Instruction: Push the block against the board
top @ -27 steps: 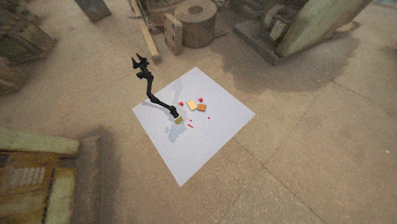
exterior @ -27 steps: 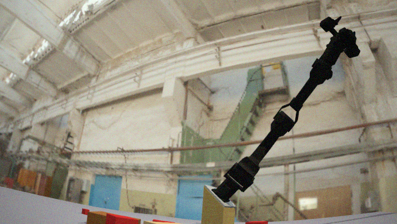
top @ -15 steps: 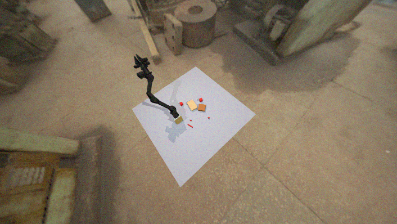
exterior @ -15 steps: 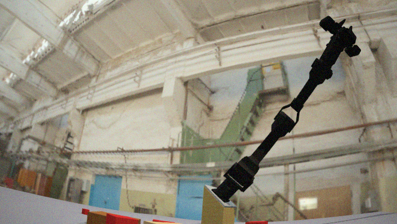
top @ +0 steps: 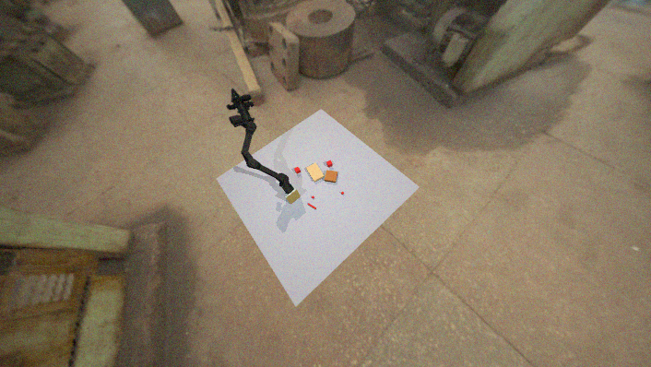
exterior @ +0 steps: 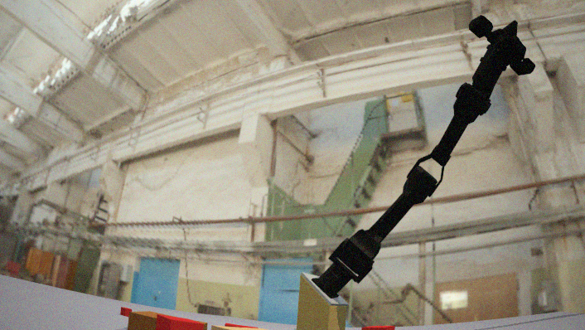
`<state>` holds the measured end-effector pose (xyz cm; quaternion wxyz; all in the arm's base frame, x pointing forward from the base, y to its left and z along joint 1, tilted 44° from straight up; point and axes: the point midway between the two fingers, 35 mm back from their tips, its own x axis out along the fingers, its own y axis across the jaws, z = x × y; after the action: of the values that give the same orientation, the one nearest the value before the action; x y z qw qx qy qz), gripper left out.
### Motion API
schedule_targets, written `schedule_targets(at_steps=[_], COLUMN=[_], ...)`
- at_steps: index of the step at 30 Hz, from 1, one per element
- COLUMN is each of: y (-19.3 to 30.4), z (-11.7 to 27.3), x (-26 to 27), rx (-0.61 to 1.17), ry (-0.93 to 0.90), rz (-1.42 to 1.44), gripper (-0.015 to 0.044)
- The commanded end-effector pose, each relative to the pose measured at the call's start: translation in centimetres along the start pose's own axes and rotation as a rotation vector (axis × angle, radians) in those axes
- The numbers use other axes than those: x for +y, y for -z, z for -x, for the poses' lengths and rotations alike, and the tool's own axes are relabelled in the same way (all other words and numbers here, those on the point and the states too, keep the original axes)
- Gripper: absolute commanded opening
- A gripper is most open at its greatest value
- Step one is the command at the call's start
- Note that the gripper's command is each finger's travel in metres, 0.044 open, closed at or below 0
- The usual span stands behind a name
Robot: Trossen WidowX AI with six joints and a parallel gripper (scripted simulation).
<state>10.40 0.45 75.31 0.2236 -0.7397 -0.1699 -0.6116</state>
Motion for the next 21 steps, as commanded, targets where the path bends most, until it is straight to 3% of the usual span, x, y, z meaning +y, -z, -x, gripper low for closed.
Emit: schedule_targets(at_steps=[1,21], y=[-3.4,-12.4], z=[0.4,3.4], x=[1.6,7.0], rx=[-0.089,-0.309], ry=[-0.017,-0.129], rz=[-0.033,-0.181], gripper=[0.0,0.0])
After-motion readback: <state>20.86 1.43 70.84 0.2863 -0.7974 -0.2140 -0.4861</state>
